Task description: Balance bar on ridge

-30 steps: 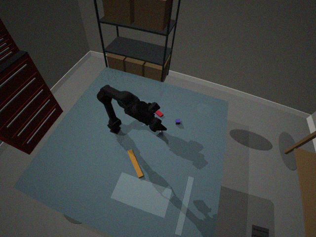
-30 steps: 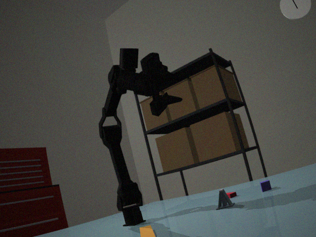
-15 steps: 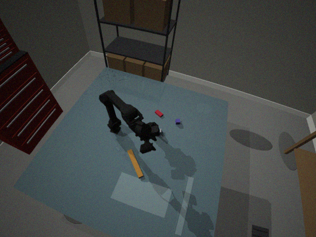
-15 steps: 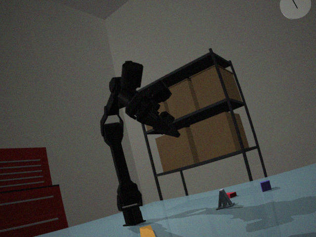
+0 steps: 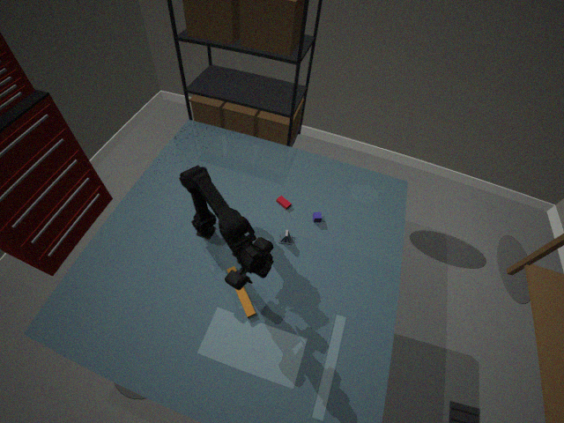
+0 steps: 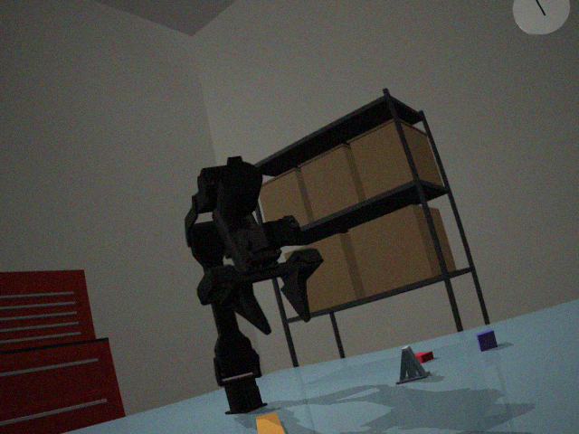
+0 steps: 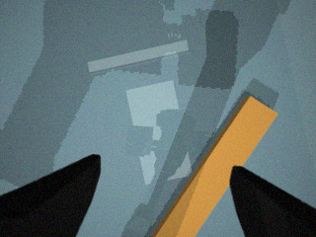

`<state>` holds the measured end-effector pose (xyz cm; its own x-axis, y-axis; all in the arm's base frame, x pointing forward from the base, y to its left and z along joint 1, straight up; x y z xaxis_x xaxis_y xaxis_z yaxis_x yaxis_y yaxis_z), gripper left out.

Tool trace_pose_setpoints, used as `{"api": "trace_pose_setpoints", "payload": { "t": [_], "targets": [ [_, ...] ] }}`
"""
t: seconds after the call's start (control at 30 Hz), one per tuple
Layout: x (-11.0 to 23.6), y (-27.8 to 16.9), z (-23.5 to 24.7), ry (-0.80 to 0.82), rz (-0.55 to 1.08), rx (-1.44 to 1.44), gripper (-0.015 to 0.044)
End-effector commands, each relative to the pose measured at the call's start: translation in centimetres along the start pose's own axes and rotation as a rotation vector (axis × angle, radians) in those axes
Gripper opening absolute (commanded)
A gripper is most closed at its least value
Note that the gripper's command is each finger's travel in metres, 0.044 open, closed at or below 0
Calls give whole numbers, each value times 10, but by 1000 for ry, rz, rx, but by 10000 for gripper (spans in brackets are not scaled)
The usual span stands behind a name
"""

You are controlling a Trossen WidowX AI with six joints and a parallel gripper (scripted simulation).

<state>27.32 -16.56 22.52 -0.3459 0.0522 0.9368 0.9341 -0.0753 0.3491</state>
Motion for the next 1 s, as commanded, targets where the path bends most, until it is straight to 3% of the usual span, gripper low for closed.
{"api": "trace_pose_setpoints", "payload": {
  "t": [0.0,0.33,0.63,0.97],
  "targets": [
    [-16,-20,-6,-11,103,-153,315],
    [-46,-67,-16,-74,325,-488,315],
    [-50,-69,-16,-76,329,-494,315],
    [-89,-83,-15,-76,329,-494,315]
  ]
}}
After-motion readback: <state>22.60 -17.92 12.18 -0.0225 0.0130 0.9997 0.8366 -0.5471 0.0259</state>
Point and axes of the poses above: the point midway between the two fingers, 35 mm back from their tips, its own x axis back along the fingers, its own z axis across the jaws, y = z × x, the point moved 4 cm from there along x, back along the fingers, and after that the axes turned 12 degrees about x, right-handed, at the moved point
